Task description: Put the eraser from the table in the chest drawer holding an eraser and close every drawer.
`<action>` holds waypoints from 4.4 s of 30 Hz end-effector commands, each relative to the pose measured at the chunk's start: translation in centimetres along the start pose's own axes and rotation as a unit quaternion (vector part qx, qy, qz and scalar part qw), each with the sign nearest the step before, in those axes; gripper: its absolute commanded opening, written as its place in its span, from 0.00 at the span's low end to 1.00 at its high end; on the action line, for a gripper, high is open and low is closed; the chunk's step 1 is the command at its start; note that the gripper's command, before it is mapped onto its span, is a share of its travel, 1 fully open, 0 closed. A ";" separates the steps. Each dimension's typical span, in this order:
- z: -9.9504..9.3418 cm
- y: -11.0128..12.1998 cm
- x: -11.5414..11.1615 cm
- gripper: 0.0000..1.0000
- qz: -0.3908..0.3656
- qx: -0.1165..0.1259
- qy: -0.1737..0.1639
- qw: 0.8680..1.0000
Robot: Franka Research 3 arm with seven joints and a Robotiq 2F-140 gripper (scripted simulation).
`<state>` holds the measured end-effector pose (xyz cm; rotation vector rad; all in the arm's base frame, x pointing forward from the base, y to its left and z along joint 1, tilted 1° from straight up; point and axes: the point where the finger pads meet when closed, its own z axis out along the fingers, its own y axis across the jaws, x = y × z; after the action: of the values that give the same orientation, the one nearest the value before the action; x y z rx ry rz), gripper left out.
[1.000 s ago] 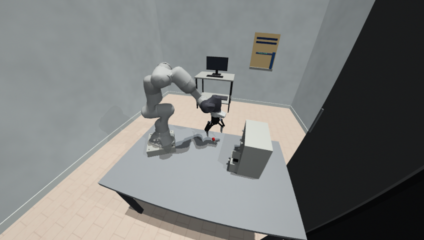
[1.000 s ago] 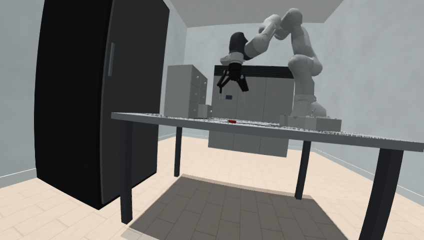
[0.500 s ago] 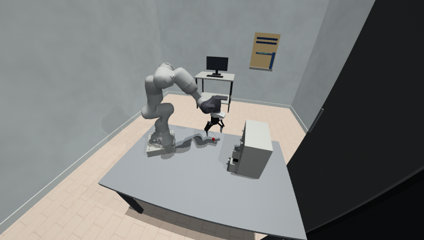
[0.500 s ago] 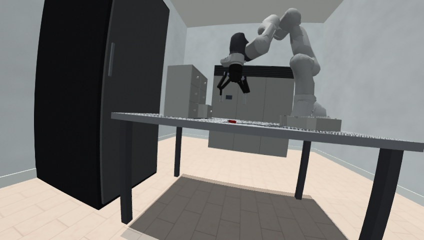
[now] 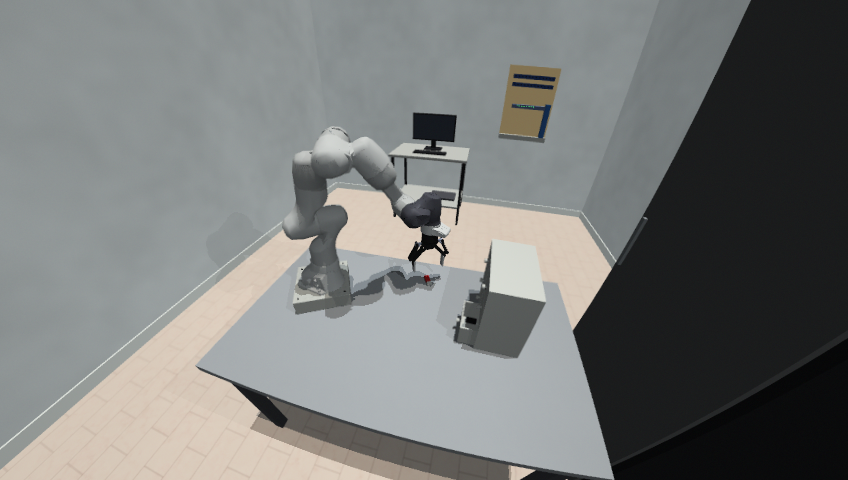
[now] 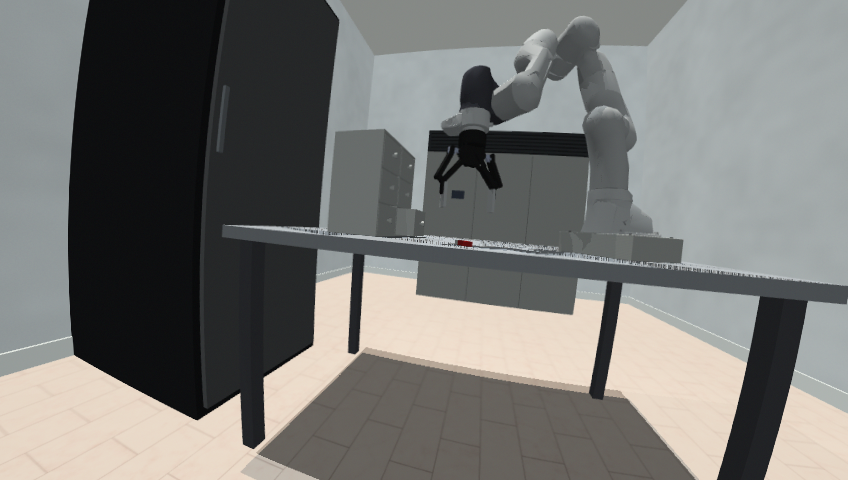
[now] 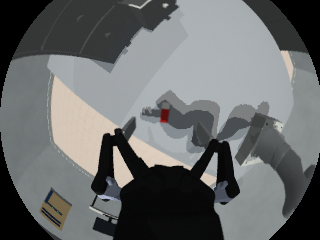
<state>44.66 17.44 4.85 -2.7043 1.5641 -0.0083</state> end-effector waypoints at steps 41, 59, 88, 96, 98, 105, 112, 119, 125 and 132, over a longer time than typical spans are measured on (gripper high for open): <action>0.3 -0.3 -0.1 0.23 0.027 0.003 0.002 1.000; 3.6 -0.4 -0.1 0.23 0.027 0.003 0.002 1.000; 5.3 -0.4 -0.1 0.23 0.027 0.003 0.002 1.000; 5.3 -0.4 -0.1 0.23 0.027 0.003 0.002 1.000; 5.3 -0.4 -0.1 0.23 0.027 0.003 0.002 1.000; 5.3 -0.6 0.0 0.23 0.027 0.003 0.002 1.000; 5.3 -0.6 0.0 0.23 0.027 0.003 0.002 1.000; 5.3 -0.6 0.0 0.23 0.027 0.003 0.002 1.000; 5.3 -0.6 0.0 0.23 0.027 0.003 0.002 1.000; 5.3 -0.5 0.0 0.23 0.027 0.003 0.002 1.000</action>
<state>45.17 17.80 -0.46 -2.6632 1.6280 -0.0188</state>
